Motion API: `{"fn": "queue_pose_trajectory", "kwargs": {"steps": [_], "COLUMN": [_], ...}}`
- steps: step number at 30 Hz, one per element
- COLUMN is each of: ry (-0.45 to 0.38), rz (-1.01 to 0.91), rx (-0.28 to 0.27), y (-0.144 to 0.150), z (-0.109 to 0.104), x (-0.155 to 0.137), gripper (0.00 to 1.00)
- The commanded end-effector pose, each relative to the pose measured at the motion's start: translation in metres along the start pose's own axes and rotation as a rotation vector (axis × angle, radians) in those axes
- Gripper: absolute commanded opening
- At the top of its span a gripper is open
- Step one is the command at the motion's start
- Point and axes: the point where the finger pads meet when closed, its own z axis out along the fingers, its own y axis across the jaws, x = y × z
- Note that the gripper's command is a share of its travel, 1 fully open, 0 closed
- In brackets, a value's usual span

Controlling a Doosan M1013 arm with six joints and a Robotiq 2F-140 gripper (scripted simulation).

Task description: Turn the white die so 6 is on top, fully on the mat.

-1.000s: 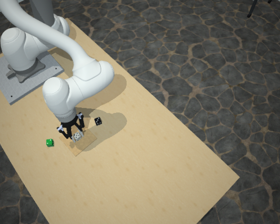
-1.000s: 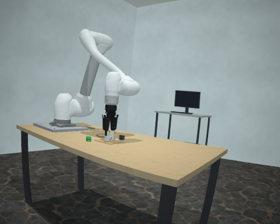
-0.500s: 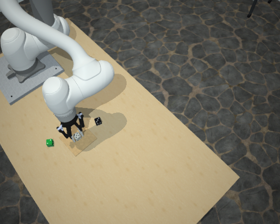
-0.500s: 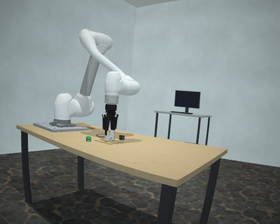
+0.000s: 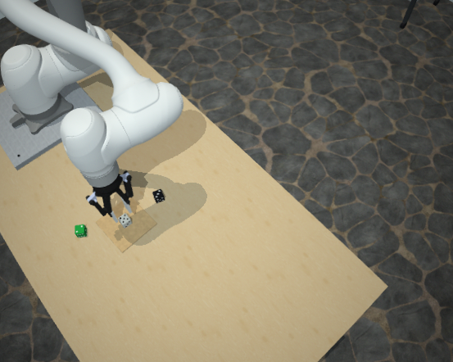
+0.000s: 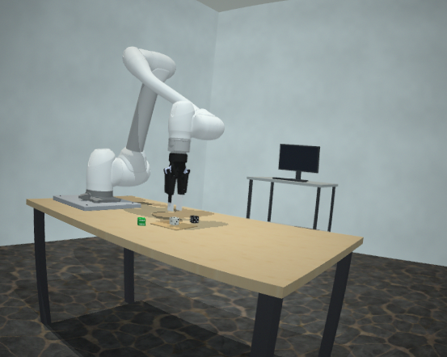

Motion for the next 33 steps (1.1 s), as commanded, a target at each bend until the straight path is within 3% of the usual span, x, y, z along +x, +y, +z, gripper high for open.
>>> {"fn": "queue_pose_trajectory", "kwargs": {"steps": [1, 5, 13, 14, 33], "ry": [0.0, 0.0, 0.0, 0.0, 0.0], "rz": [0.0, 0.0, 0.0, 0.0, 0.0], "rx": [0.0, 0.0, 0.0, 0.0, 0.0], "y": [0.0, 0.0, 0.0, 0.0, 0.0], "z": [-0.013, -0.028, -0.034, -0.034, -0.034], "x": [0.0, 0.0, 0.0, 0.0, 0.0], "gripper": [0.28, 0.28, 0.28, 1.0, 1.0]}}
